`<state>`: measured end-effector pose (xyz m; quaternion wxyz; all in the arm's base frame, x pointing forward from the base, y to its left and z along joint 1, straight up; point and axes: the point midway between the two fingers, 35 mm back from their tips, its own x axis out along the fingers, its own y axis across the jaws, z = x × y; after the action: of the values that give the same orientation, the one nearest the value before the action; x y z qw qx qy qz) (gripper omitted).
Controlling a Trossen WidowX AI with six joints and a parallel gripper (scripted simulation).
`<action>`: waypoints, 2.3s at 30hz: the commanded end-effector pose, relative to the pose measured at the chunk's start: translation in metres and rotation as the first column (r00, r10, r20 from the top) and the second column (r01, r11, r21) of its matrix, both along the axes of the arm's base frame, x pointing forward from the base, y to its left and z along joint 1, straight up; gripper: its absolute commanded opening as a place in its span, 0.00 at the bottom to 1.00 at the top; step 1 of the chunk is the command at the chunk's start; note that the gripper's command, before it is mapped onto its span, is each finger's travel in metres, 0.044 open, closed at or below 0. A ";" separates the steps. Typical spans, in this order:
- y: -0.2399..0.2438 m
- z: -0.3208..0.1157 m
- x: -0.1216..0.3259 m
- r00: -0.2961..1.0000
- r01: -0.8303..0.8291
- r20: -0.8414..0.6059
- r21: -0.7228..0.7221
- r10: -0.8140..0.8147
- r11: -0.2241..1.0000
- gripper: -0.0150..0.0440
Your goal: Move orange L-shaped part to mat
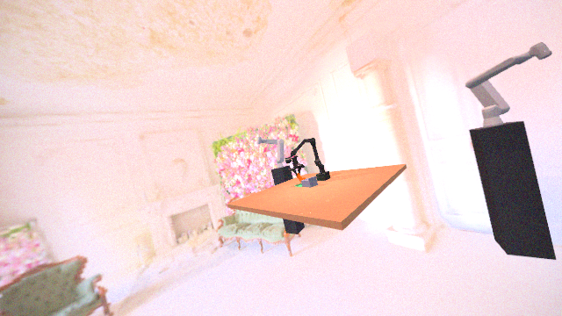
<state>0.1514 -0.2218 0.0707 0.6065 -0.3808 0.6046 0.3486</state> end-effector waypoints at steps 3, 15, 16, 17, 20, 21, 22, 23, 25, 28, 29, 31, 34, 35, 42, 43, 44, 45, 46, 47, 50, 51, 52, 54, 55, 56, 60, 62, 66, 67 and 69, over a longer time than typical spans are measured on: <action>0.002 -0.012 -0.001 1.000 -0.004 -0.005 0.011 0.004 1.000 0.25; 0.001 -0.030 0.000 1.000 -0.004 -0.005 0.011 0.004 1.000 0.25; 0.001 -0.031 0.000 1.000 -0.004 -0.005 0.011 0.004 1.000 0.25; 0.001 -0.032 0.000 1.000 -0.004 -0.005 0.011 0.004 1.000 0.25; 0.001 -0.032 0.000 1.000 -0.004 -0.005 0.011 0.004 1.000 0.25; 0.001 -0.032 0.000 1.000 -0.004 -0.005 0.011 0.004 1.000 0.25; 0.001 -0.032 0.000 1.000 -0.004 -0.005 0.011 0.004 1.000 0.25; 0.001 -0.032 0.000 1.000 -0.004 -0.005 0.011 0.004 1.000 0.25; 0.001 -0.033 0.000 1.000 -0.004 -0.005 0.011 0.004 1.000 0.25; 0.001 -0.033 0.000 1.000 -0.004 -0.005 0.011 0.004 1.000 0.25; 0.001 -0.033 0.000 1.000 -0.004 -0.005 0.011 0.004 1.000 0.25; 0.001 -0.033 0.000 1.000 -0.004 -0.005 0.011 0.004 1.000 0.25; 0.001 -0.033 0.000 1.000 -0.004 -0.005 0.011 0.004 1.000 0.25; 0.001 -0.033 0.000 1.000 -0.004 -0.005 0.011 0.004 1.000 0.25; 0.001 -0.032 -0.001 1.000 0.000 -0.007 0.010 0.000 1.000 0.34; 0.001 -0.032 -0.001 1.000 0.000 -0.007 0.010 0.000 1.000 0.39; 0.001 -0.032 -0.001 1.000 0.000 -0.007 0.010 0.000 1.000 0.43; 0.001 -0.032 -0.001 1.000 0.000 -0.007 0.010 0.000 1.000 0.48; 0.001 -0.032 -0.001 1.000 0.000 -0.007 0.010 0.000 1.000 0.52; 0.001 -0.032 -0.001 1.000 0.000 -0.007 0.010 0.000 1.000 0.57; 0.001 -0.030 -0.001 1.000 0.000 -0.007 0.010 0.000 1.000 0.70; 0.000 -0.025 0.000 1.000 0.000 -0.006 0.010 0.001 1.000 0.74; 0.000 -0.019 0.000 1.000 -0.001 -0.006 0.010 0.001 1.000 0.79; -0.001 0.001 0.001 1.000 -0.002 -0.006 0.010 0.002 1.000 0.88; -0.001 0.014 0.001 1.000 -0.002 -0.005 0.010 0.002 1.000 0.92; 0.000 0.027 0.000 1.000 -0.003 -0.005 0.010 0.003 1.000 0.93; 0.004 0.057 -0.002 1.000 -0.004 -0.005 0.011 0.004 1.000 0.93; 0.004 0.057 -0.002 1.000 -0.004 -0.005 0.011 0.004 1.000 0.93; 0.000 0.052 0.000 1.000 0.000 0.004 -0.006 0.000 1.000 0.93; 0.000 0.052 0.000 1.000 0.000 0.004 -0.006 0.000 1.000 0.93; 0.000 0.052 0.000 1.000 0.000 0.004 -0.006 0.000 1.000 0.93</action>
<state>0.1513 -0.2217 0.1241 0.6067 -0.3836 0.6043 0.3457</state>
